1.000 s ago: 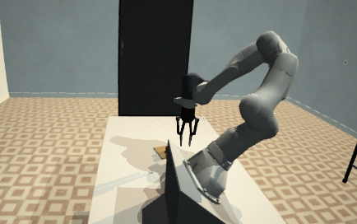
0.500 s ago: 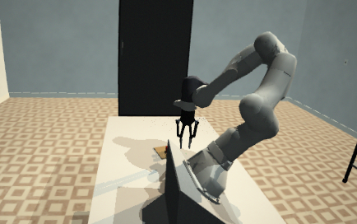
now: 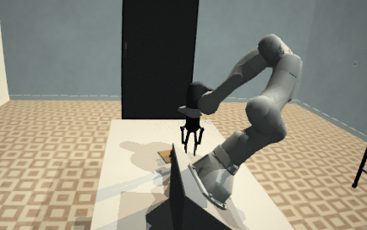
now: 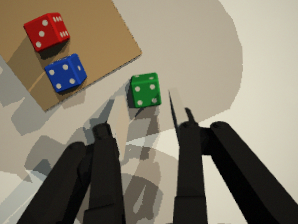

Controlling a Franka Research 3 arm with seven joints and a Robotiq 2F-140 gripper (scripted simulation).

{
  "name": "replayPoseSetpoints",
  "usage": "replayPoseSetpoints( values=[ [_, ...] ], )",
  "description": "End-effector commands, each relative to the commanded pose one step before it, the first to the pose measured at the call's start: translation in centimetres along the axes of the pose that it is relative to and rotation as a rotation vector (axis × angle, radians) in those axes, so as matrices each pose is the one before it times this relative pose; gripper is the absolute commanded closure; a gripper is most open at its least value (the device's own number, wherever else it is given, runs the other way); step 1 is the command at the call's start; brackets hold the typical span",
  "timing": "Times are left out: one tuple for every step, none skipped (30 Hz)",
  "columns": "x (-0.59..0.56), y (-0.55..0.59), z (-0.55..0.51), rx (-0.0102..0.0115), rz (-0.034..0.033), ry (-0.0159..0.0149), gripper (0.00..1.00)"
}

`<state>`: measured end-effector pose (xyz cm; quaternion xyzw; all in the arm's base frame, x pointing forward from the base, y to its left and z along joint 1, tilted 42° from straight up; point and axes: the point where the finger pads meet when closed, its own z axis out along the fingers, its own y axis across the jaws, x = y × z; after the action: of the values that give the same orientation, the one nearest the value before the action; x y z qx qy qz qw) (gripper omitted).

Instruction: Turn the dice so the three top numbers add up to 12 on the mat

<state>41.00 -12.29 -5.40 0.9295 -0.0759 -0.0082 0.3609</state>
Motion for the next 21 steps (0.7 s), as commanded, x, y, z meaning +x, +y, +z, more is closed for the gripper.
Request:
replayPoseSetpoints(
  values=[
    [0.171,-0.161,0.490,0.00687,0.01112,0.00476,0.72],
    [0.001,0.000,0.113,0.00000,0.00001,0.00001,0.72],
    [0.000,0.000,0.106,0.00000,0.00000,0.00000,0.72],
    [0.000,0.000,0.099,0.00000,0.00000,0.00000,0.72],
    [-0.001,0.000,0.091,0.00000,-0.00001,0.00000,0.72],
    [0.000,0.000,0.083,0.00000,0.00000,0.00000,0.72],
    [0.000,0.000,0.075,0.00000,0.00000,0.00000,0.72],
    [0.000,0.000,0.067,0.00000,0.00000,0.00000,0.72],
    [0.000,0.000,0.059,0.00000,0.00000,0.00000,0.72],
    [0.000,0.000,0.051,0.00000,0.00000,0.00000,0.72],
    [0.000,0.000,0.044,0.00000,0.00000,0.00000,0.72],
    [0.000,0.000,0.000,0.00000,0.00000,0.00000,0.72],
    [0.000,0.000,0.000,0.00000,0.00000,0.00000,0.72],
    [0.000,0.000,0.036,0.00000,0.00000,0.00000,0.72],
    [0.000,0.000,0.029,0.00000,0.00000,0.00000,0.72],
    [0.000,0.000,0.023,0.00000,0.00000,0.00000,0.72],
    [0.000,0.000,0.017,0.00000,0.00000,0.00000,0.72],
    [0.000,0.000,0.012,0.00000,0.00000,0.00000,0.72],
    [0.000,0.000,0.007,0.00000,0.00000,0.00000,0.72],
    [0.000,0.000,0.004,0.00000,0.00000,0.00000,0.72],
    [0.000,0.000,0.002,0.00000,0.00000,0.00000,0.72]
  ],
)
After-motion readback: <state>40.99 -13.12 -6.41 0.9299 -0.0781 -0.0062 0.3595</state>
